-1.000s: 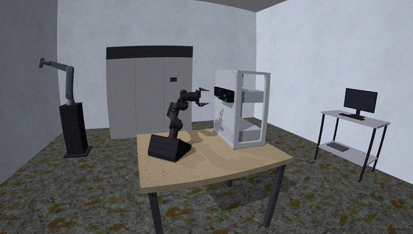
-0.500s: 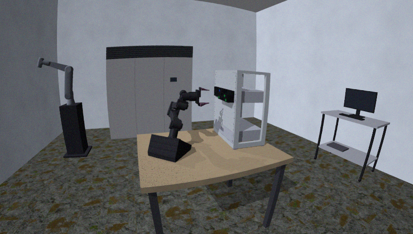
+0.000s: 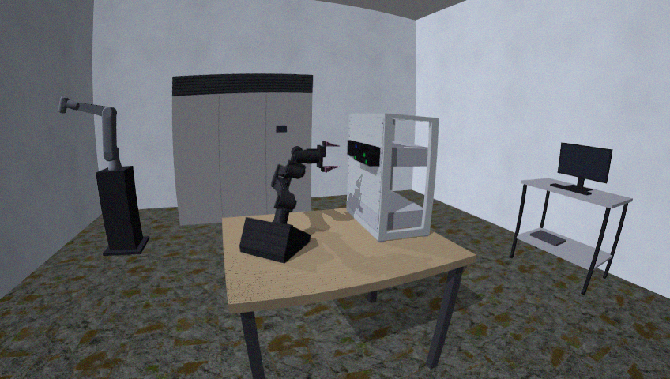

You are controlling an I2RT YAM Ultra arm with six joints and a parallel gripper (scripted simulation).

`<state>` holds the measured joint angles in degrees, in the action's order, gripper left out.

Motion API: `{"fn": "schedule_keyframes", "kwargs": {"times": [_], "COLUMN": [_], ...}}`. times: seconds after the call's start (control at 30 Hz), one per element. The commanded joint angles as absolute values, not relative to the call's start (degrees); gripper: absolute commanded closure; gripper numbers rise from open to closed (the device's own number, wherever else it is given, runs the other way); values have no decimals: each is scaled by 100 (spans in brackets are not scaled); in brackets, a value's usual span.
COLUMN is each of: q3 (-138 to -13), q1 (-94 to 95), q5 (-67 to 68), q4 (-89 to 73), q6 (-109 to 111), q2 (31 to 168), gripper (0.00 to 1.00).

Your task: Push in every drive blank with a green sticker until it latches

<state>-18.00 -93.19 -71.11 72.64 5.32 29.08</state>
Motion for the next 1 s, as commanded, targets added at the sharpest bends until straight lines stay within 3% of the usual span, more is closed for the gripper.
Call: {"fn": "schedule_keyframes", "kwargs": {"times": [0.0,0.97], "q3": [-1951,-2366], "q1": [-9272,-8578], "q5": [-7036,-6748], "q4": [7183,5020], "q6": [515,1746], "q2": [2834,2200], "gripper": [0,0]}}
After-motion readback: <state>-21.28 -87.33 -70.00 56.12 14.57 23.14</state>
